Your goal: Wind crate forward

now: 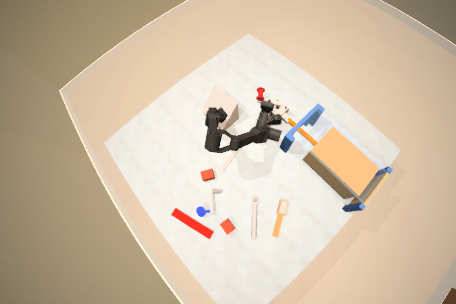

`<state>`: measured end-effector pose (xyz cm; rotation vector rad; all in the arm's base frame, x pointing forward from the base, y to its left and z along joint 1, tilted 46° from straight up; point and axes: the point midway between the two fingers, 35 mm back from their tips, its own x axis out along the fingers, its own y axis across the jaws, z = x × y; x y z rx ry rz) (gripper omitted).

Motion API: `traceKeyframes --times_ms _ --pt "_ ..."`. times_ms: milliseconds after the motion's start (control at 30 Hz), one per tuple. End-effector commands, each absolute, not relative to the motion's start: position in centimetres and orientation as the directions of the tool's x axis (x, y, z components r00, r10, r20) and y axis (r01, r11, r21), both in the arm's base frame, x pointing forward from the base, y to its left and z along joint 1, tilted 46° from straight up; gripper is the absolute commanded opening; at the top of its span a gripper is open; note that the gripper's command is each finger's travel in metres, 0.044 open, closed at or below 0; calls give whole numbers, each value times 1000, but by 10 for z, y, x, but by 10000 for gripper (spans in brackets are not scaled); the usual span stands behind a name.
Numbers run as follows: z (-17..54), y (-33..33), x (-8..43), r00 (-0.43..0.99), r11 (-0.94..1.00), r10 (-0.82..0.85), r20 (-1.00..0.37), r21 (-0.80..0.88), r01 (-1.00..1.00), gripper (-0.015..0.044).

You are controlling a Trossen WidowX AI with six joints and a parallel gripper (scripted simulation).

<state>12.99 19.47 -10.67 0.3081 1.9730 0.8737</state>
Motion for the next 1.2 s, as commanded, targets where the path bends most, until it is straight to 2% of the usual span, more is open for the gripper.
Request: traceKeyframes --times_ms 0,233,533,1167 --pt "-107 195 130 -541 710 534 -650 692 -130 0" --pt "-108 193 130 -541 710 533 -650 692 -130 0" --pt "-108 193 130 -541 716 530 -653 686 -128 236" --pt "-108 193 130 -541 716 530 -653 686 -128 240"
